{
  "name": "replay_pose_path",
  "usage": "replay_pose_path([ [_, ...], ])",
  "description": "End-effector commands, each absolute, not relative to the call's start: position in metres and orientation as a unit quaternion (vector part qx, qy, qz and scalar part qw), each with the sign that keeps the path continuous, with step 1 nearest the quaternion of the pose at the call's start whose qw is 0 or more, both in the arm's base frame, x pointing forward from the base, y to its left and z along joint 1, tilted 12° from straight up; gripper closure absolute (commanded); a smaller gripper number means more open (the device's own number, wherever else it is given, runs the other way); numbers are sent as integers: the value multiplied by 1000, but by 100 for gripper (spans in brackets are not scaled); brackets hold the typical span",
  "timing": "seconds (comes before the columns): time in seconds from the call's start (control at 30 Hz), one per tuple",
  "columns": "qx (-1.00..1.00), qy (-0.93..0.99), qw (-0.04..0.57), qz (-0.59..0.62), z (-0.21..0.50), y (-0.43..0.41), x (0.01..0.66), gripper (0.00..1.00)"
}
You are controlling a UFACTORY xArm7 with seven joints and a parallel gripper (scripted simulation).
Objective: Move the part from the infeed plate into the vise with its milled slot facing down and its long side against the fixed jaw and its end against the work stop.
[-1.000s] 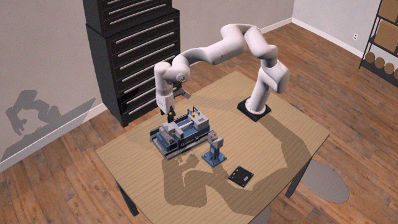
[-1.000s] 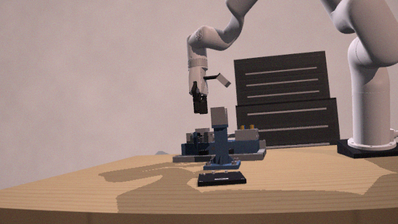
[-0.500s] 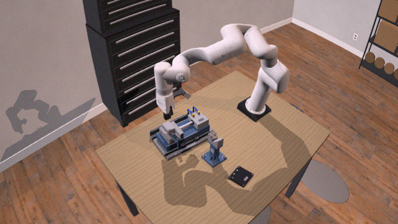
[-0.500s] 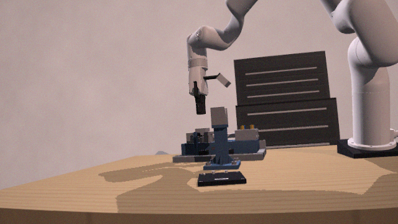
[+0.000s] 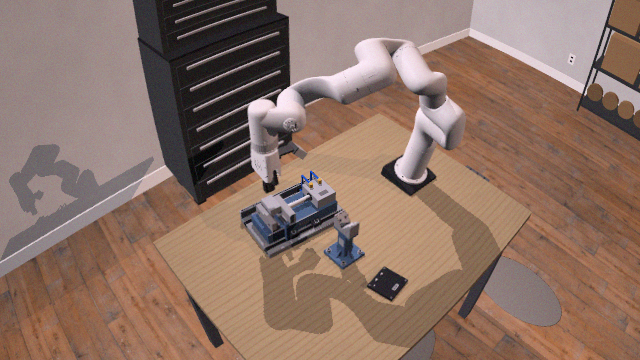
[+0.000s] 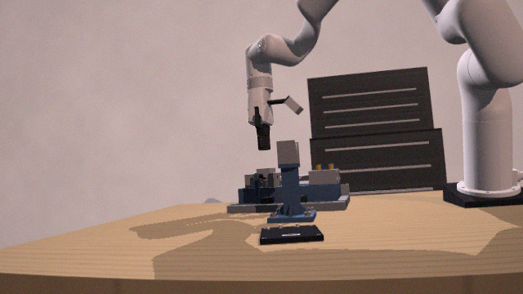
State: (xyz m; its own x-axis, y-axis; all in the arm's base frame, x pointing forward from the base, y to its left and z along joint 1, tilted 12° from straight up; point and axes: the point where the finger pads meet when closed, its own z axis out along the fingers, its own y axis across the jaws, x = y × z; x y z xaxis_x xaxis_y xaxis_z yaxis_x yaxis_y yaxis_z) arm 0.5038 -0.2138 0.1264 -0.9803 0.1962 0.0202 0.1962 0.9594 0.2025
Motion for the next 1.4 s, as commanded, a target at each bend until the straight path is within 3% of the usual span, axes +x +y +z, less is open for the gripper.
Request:
replay_pose_path([
  [0.0,99,990,2,101,129,-215,505,100],
  [0.3,100,990,2,101,120,-257,493,100],
  [1.37,100,990,2,101,119,-258,493,100],
])
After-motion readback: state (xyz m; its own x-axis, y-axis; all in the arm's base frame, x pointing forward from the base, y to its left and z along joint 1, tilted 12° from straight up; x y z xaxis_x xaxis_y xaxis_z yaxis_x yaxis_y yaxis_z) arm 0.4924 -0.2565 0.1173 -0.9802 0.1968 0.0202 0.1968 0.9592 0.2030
